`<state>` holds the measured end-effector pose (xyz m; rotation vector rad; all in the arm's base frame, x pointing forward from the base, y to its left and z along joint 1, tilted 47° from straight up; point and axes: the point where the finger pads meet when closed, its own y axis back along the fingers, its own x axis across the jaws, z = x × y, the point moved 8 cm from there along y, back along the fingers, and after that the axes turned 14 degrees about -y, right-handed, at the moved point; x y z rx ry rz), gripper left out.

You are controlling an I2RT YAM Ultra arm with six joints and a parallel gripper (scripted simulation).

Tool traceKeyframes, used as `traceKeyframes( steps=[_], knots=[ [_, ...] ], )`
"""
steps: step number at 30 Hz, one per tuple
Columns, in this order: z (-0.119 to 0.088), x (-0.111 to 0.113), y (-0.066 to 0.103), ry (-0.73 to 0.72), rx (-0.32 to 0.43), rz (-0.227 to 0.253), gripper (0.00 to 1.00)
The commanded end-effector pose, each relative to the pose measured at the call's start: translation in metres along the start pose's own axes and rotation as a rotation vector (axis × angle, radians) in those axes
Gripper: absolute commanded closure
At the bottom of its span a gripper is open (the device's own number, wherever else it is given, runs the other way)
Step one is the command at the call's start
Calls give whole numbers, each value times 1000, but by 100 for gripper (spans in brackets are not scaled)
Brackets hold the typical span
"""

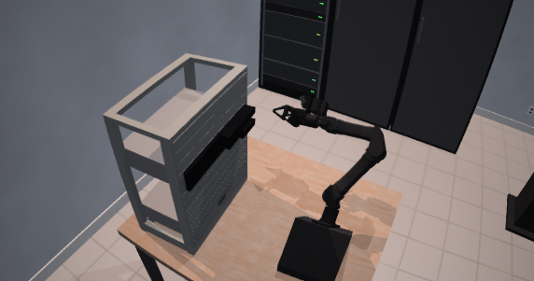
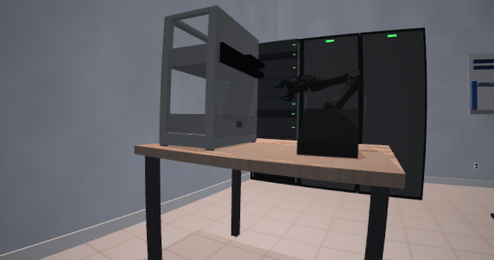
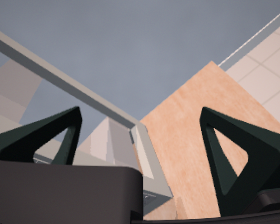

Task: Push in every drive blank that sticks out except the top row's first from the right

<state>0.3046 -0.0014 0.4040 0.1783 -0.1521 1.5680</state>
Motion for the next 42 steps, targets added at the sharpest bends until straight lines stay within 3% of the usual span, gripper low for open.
traceKeyframes(
  steps=[1, 10, 19, 30, 32, 40, 42],
  knots=[
    [0, 5, 6, -31, -16, 7, 0],
    [2, 6, 6, -40, -18, 10, 0],
    [-11, 12, 14, -67, 5, 6, 0],
    [-56, 59, 60, -255, 21, 62, 0],
    [-56, 59, 60, -255, 21, 62, 0],
    [-101, 102, 103, -428, 57, 109, 0],
    [-121, 117, 109, -446, 87, 109, 0]
  ],
)
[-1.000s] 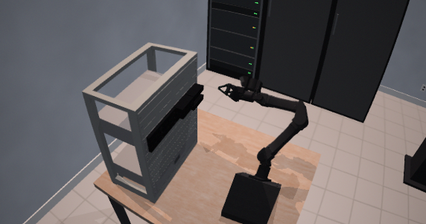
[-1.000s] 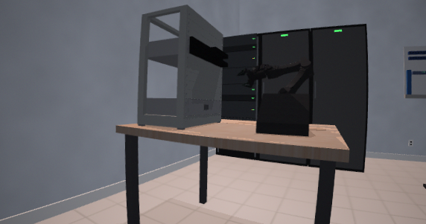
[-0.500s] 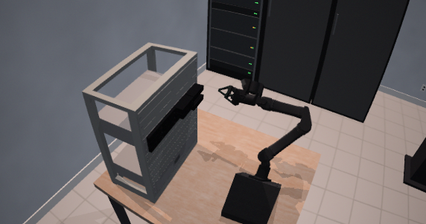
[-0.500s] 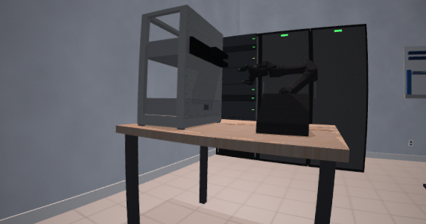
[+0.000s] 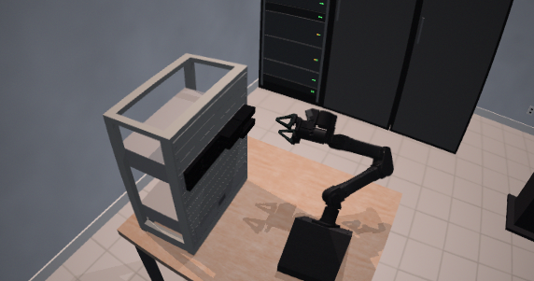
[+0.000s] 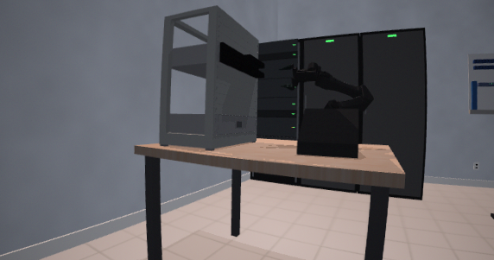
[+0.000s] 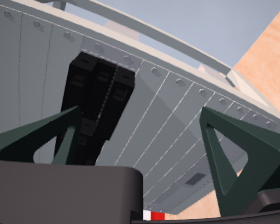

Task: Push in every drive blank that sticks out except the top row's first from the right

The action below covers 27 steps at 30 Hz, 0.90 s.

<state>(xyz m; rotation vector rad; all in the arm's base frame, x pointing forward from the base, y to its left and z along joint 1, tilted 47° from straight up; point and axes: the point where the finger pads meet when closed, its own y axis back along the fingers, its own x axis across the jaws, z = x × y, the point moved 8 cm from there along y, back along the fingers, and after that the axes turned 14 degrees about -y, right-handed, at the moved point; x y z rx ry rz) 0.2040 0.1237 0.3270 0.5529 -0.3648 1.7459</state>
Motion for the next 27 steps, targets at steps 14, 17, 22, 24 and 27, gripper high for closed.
traceKeyframes(
  steps=[14, 17, 22, 24, 27],
  knots=[
    [-112, 50, 51, -326, -31, -7, 0],
    [-127, 57, 57, -364, -26, 5, 0],
    [-138, 61, 63, -394, -21, 15, 0],
    [-138, 61, 63, -394, -21, 15, 0],
    [-139, 62, 64, -385, -21, 16, 0]
  ],
)
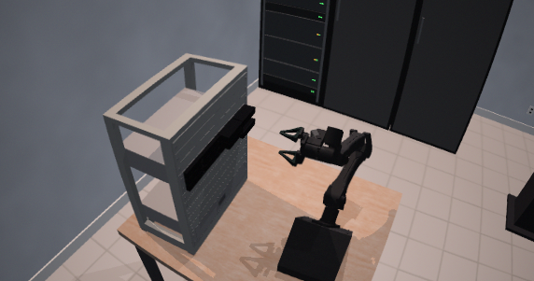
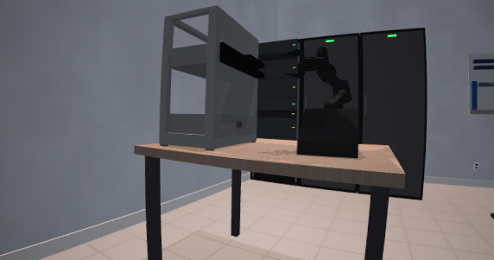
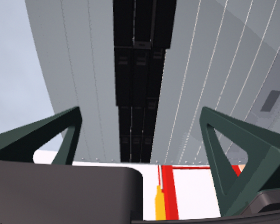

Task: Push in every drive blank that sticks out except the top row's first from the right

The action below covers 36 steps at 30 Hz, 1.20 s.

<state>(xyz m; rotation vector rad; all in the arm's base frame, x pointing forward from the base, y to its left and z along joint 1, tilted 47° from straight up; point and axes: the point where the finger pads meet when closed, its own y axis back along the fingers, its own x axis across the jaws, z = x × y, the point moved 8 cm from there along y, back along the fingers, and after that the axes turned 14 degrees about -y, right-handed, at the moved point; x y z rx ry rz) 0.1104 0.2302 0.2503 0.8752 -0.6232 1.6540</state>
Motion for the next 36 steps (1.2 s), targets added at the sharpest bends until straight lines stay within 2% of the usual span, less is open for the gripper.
traceKeyframes(
  steps=[1, 7, 17, 22, 29, 31, 36],
  knots=[
    [-3, -2, 3, -20, -21, 8, 0],
    [2, 5, 3, -50, -25, 17, 0],
    [-2, 3, 2, -22, -13, 14, 0],
    [-3, 10, -16, -60, -35, 16, 0],
    [-22, 8, -61, -59, -36, 17, 0],
    [-22, 8, -61, -59, -36, 17, 0],
    [-33, 6, -86, -59, -36, 18, 0]
  ],
)
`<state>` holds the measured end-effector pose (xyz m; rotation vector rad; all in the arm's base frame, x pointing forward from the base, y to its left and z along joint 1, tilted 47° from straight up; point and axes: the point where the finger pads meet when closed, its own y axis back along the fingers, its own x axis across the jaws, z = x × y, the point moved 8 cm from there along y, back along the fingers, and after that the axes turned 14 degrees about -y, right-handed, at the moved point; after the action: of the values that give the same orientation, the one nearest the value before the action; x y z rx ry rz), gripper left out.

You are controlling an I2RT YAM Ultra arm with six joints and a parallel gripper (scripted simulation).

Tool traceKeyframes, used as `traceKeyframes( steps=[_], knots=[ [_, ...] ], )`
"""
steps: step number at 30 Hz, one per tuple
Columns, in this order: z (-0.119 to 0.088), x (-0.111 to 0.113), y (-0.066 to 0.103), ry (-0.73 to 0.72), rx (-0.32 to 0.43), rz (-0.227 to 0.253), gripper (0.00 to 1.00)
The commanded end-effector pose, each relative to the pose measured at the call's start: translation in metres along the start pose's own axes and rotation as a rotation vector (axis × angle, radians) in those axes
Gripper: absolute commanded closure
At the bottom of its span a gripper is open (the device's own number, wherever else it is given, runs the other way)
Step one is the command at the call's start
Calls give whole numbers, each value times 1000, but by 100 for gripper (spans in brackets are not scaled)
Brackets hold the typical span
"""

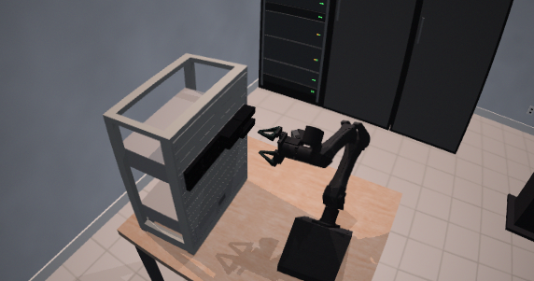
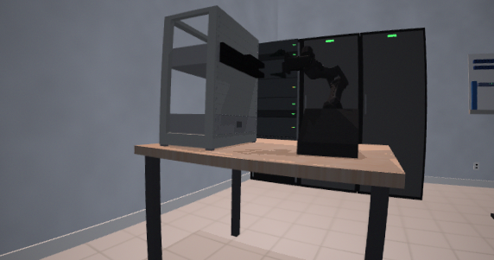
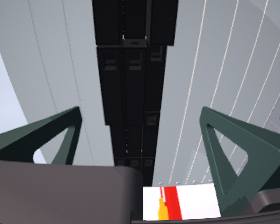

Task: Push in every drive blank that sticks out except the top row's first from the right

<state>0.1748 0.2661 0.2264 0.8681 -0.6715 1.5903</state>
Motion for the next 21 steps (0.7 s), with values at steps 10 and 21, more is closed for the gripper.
traceKeyframes(
  steps=[10, 21],
  knots=[
    [-4, 20, -13, -54, 23, 69, 0],
    [-6, 15, -12, -27, 32, 55, 0]
  ],
)
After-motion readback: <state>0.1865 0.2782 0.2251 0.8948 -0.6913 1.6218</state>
